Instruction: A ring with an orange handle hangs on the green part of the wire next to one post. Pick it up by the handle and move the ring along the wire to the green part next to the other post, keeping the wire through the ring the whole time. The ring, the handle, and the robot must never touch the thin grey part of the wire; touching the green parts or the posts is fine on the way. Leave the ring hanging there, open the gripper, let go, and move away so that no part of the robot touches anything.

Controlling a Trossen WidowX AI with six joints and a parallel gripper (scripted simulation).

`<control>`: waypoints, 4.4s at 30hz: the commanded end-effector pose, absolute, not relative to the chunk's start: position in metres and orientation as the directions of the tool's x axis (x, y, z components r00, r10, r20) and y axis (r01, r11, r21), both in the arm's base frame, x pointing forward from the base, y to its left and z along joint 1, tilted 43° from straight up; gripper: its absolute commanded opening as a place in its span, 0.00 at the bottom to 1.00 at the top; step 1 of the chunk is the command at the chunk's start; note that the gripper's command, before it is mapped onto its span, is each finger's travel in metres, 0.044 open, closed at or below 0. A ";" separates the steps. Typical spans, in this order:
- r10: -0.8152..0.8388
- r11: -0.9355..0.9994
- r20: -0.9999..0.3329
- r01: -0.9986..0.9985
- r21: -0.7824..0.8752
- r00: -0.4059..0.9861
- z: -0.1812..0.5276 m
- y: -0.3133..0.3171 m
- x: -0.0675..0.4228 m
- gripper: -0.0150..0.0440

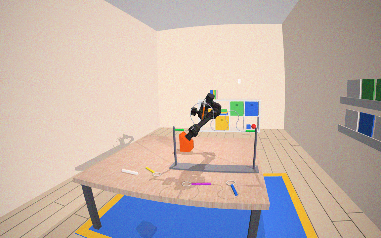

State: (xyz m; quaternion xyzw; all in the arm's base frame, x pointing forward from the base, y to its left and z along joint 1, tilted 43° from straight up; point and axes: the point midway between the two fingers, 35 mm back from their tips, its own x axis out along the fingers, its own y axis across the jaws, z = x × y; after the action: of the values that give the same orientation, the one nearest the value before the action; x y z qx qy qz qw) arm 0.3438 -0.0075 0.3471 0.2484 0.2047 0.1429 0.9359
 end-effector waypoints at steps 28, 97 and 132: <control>0.479 0.568 -0.154 -0.171 0.805 0.864 0.354 0.002 0.343 0.00; 0.469 -0.248 0.256 -0.152 0.957 0.846 0.379 0.009 0.341 0.00; 0.338 -0.633 0.423 -0.130 0.764 0.841 0.392 0.004 0.340 0.00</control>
State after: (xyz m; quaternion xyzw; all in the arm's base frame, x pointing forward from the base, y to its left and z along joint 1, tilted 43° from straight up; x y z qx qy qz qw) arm 0.3403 0.0048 0.3916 0.8505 0.0667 0.2747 0.4435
